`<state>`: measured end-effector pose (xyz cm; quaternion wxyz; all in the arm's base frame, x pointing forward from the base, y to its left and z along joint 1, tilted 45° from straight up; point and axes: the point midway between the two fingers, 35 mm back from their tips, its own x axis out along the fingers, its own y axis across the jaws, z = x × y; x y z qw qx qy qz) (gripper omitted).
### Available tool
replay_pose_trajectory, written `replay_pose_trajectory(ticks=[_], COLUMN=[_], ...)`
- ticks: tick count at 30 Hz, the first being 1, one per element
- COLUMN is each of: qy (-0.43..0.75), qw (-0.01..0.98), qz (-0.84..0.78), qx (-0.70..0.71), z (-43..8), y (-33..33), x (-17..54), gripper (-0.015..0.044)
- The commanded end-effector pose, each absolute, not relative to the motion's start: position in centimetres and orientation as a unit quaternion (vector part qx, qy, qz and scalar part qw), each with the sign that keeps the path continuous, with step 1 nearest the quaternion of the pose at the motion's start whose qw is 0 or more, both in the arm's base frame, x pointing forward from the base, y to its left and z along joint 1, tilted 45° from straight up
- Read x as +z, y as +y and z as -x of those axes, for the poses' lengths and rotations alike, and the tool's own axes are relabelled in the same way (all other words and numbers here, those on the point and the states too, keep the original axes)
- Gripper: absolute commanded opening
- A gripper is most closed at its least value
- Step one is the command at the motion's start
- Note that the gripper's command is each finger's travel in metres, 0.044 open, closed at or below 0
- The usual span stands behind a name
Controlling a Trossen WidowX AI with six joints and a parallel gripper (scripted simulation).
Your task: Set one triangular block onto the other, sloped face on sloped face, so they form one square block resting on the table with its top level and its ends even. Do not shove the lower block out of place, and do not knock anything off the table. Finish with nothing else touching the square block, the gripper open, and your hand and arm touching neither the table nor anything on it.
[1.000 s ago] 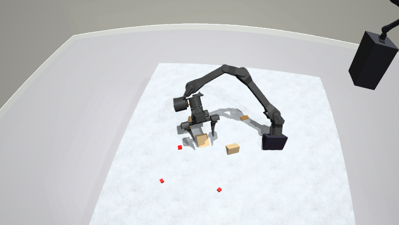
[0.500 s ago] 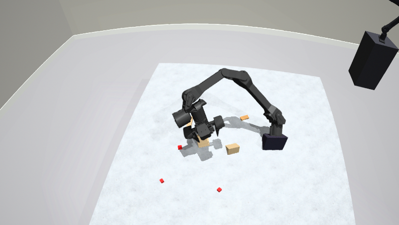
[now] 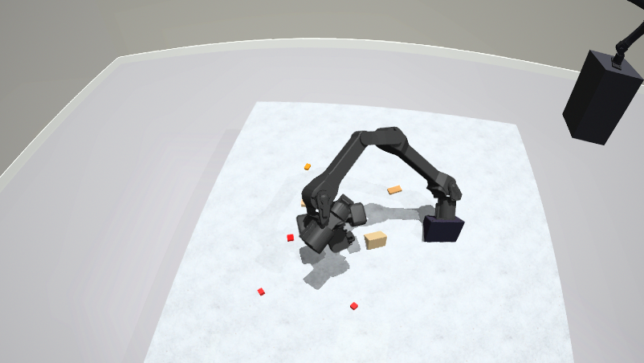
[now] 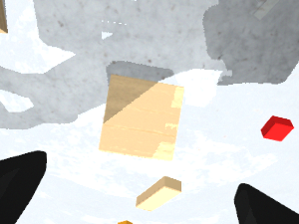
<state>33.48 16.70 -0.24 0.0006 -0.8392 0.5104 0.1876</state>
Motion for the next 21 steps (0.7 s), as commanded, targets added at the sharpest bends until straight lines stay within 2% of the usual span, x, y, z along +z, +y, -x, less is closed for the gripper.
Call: replay_pose_trajectory(ticks=[1,9,18,21], qy=[0.512,0.526,0.526,0.528], qw=[-0.007,-0.031,-0.032,-0.029], qz=[0.840,0.839,0.839,0.837], qx=[0.177,0.139,0.138,0.139], z=[-34.6,-37.3,-37.4,-37.4], y=[14.8,8.0,8.0,7.9], x=[-0.8,-2.3,-2.4,-2.4], gripper=[0.0440,0.0440,0.0440,0.0361])
